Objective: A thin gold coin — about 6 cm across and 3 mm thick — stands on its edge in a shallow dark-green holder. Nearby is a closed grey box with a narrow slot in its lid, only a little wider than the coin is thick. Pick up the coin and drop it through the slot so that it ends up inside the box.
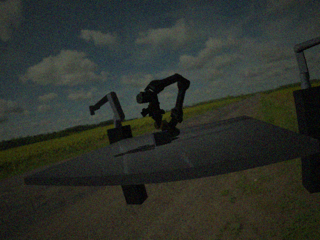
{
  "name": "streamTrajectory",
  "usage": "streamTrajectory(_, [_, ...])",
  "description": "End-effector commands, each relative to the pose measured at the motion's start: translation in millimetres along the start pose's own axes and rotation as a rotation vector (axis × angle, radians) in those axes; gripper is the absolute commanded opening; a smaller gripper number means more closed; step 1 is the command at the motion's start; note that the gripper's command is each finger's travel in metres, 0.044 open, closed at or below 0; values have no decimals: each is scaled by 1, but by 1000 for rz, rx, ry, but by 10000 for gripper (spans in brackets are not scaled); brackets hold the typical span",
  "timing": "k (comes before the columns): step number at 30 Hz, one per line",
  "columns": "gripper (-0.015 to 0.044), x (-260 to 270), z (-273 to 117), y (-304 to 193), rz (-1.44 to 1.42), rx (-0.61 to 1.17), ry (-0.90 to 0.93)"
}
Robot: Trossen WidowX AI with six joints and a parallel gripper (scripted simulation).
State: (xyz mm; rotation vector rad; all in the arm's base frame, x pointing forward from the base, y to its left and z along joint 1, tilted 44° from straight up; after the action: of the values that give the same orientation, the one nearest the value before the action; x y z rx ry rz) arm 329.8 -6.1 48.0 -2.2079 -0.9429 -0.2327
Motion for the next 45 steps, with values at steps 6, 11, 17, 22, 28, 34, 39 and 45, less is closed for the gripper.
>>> streamTrajectory(6, [0,0,5,0,6,1,4])
streamTrajectory(11, [0,1,9,0,5,1,4])
streamTrajectory(17, [0,1,13,0,4,2,4])
streamTrajectory(22, [53,0,13,0,2,0,0])
streamTrajectory(28, [161,0,13,0,2,0,0])
streamTrajectory(34, [161,0,13,0,2,0,0])
streamTrajectory(39, [266,0,2,0,2,0,0])
streamTrajectory(45, [423,0,-27,-1,4,2,1])
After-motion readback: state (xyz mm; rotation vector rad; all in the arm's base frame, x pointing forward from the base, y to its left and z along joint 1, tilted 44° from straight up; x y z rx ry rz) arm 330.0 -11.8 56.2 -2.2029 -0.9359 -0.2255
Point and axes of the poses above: the point midway between the two fingers, 35 mm back from their tips, its own z axis out along the fingers, its own x axis across the jaws, y = z × x, the point moved 1 cm from there along -z, back along the fingers, and after that the axes turned 10 degrees about -z, right-handed, at the moved point
